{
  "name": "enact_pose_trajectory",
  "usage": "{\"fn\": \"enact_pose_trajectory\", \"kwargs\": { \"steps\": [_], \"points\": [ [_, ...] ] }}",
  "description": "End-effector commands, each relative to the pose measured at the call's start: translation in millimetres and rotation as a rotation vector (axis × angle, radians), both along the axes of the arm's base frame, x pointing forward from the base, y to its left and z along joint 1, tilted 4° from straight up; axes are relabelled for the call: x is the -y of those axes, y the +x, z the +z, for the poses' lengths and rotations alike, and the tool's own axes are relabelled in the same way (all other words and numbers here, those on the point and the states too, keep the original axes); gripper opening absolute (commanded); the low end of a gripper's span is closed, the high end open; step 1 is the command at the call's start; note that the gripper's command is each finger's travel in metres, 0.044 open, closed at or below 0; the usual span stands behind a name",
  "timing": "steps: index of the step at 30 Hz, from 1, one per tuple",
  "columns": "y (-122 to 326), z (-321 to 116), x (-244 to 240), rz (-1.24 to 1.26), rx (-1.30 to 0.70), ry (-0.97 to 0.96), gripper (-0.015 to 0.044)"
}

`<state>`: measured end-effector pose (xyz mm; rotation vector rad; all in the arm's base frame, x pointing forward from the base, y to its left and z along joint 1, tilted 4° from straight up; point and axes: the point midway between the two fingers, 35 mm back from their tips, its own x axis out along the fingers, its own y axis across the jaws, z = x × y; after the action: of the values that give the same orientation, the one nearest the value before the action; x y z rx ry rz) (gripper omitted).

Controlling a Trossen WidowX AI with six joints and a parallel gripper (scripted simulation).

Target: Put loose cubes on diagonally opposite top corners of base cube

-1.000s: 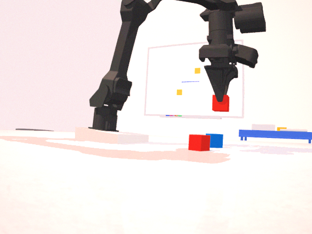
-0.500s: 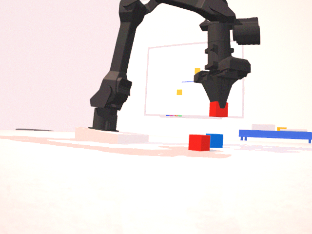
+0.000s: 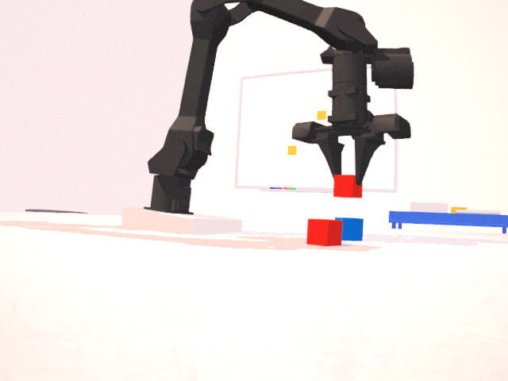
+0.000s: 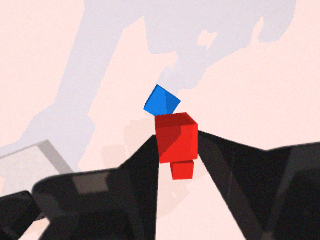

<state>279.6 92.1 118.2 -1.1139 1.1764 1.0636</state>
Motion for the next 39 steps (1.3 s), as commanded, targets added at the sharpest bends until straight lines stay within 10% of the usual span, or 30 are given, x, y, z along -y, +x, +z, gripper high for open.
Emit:
{"fn": "enact_pose_trajectory", "kwargs": {
  "steps": [1,39],
  "points": [
    [-4,-3,-2,0.065,0.001,-0.01,0.0105],
    [-1,-30,-3,0.068,0.001,-0.01,0.0105]
  ]
}}
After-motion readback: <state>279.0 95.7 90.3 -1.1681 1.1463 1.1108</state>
